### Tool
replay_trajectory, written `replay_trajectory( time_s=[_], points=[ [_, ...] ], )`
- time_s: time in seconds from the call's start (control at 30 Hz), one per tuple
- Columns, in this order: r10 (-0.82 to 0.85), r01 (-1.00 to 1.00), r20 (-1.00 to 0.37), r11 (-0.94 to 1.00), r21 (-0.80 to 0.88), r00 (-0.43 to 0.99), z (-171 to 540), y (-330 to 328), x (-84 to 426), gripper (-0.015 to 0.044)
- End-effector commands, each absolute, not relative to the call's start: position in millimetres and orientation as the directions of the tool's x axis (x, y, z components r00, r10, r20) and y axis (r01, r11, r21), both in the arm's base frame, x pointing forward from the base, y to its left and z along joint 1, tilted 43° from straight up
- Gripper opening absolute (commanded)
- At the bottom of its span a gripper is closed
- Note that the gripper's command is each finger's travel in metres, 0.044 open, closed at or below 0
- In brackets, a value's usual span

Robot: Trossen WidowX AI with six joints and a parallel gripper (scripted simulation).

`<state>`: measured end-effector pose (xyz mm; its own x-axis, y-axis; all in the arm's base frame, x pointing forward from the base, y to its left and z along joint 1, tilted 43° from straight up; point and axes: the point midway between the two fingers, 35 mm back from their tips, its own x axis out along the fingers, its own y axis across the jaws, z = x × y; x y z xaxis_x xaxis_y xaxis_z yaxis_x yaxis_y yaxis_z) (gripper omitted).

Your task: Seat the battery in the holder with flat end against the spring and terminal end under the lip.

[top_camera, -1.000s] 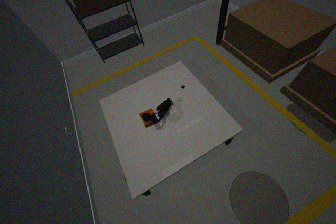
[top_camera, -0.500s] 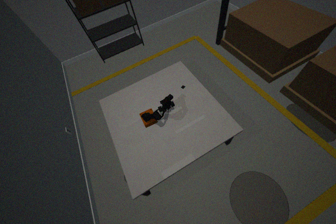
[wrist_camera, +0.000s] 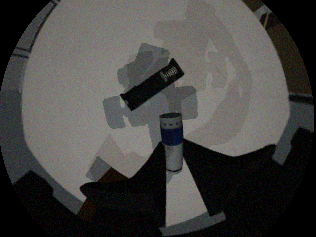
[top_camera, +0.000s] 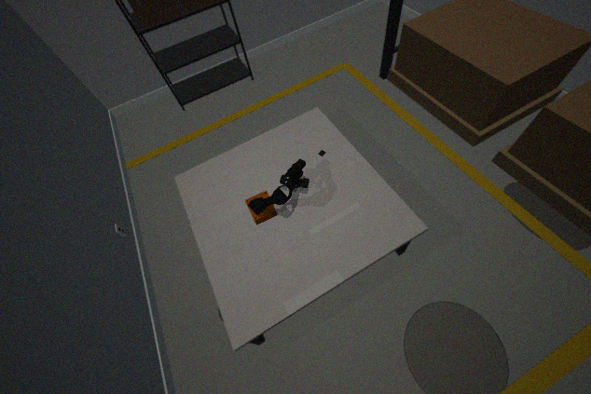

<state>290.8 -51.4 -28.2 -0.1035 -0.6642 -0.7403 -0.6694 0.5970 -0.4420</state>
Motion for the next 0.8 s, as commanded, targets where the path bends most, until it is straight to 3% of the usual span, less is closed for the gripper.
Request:
replay_trajectory(
  time_s=[0.0, 0.37, 0.77],
  points=[
    [-0.663, -0.536, -0.741, 0.667, -0.517, -0.110, -35.6, -44.3, 298.0, 0.0069],
    [-0.664, -0.088, -0.740, 0.748, -0.658, -0.106, -51.2, -24.5, 318.7, 0.0069],
    [-0.665, 0.357, -0.740, 0.670, -0.651, -0.101, -68.3, -4.3, 335.1, 0.0069]
  ],
)
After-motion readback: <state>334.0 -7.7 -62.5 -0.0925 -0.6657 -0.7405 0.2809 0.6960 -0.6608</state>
